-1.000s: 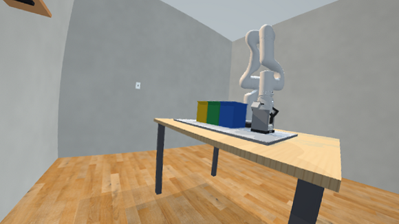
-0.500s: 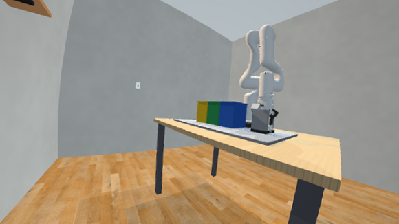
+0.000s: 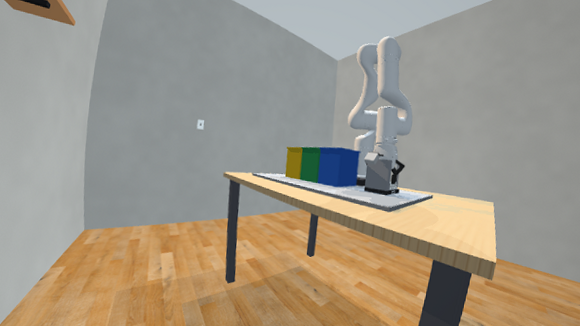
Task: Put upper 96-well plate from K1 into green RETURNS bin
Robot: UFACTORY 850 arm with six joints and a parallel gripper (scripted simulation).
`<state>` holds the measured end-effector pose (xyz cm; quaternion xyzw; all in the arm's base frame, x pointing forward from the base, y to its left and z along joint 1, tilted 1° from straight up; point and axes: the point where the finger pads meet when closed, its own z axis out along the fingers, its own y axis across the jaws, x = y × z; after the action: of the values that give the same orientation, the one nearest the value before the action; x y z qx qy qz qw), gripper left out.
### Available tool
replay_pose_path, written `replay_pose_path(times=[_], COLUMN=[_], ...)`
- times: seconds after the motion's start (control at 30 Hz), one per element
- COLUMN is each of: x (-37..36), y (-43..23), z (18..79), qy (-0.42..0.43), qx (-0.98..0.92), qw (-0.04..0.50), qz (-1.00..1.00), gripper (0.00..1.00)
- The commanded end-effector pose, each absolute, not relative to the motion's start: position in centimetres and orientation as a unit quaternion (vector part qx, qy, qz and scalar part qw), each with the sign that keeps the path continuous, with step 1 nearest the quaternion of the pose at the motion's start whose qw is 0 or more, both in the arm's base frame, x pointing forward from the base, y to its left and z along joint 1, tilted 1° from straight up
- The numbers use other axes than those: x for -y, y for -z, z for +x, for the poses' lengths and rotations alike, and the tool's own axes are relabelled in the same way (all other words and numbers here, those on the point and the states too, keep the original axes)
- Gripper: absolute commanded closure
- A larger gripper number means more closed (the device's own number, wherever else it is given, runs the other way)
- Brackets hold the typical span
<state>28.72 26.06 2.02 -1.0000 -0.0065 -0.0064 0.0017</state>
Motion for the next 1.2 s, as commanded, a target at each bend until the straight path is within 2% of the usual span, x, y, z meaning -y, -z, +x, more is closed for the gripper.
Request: replay_pose_path(times=[0.0,0.43,0.47,1.17], x=[-26.11,-26.11,-26.11,-26.11], y=[-2.0,-2.0,-2.06,-2.06], z=[28.77,28.77,28.77,28.77], qy=[0.01,0.01,0.01,0.01], qx=[0.006,0.006,0.006,0.006], qw=[0.001,0.001,0.001,0.001], qz=[-1.0,-1.0,-1.0,-1.0], gripper=[0.0,0.0,1.0,1.0])
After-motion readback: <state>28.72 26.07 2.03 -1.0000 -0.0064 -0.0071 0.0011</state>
